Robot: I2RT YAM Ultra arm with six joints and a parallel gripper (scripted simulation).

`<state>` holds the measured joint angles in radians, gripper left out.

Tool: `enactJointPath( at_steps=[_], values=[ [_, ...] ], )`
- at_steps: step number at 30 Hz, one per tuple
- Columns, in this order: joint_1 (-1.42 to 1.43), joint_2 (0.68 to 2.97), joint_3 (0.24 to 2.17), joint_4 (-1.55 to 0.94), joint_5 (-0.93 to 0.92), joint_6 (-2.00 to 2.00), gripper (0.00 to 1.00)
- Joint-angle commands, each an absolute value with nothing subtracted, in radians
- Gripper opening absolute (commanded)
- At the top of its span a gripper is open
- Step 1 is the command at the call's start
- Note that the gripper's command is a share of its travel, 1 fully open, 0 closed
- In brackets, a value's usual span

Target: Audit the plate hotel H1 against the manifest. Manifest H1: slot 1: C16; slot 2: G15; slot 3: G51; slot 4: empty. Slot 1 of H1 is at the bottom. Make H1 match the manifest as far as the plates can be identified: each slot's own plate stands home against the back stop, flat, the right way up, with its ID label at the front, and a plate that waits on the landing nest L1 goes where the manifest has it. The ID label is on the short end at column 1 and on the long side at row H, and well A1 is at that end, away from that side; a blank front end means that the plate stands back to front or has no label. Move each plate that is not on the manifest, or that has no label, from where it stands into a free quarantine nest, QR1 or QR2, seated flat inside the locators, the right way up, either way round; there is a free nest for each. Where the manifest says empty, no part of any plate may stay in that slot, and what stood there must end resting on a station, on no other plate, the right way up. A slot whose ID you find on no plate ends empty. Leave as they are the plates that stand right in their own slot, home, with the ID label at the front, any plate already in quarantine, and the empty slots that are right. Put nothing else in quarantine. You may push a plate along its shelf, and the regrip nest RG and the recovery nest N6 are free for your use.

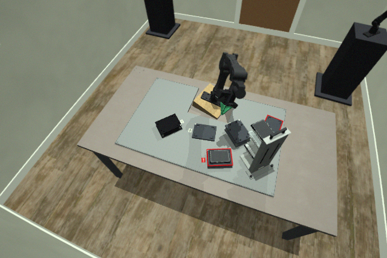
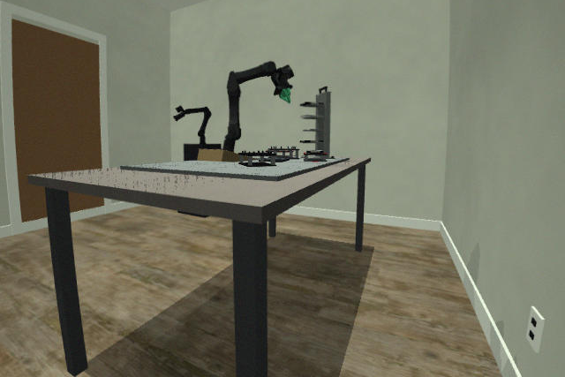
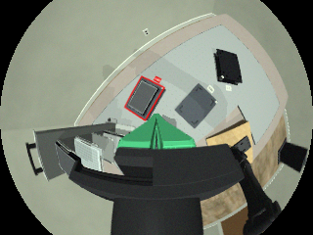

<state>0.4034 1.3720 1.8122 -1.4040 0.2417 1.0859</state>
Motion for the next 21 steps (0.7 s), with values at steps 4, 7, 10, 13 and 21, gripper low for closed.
enactJointPath(
  at_steps=[4, 7, 10, 13, 21],
  values=[
    [0.355, 1.316, 1.719, -1.376, 0.221, 0.964, 0.0],
    [0.338, 1.31, 1.689, -1.377, 0.21, 0.911, 0.0],
    [0.32, 1.303, 1.659, -1.378, 0.199, 0.859, 0.0],
    [0.313, 1.301, 1.682, -1.402, 0.194, 0.832, 0.0],
    [0.267, 1.272, 1.555, -1.367, 0.165, 0.715, 0.0]
  ],
)
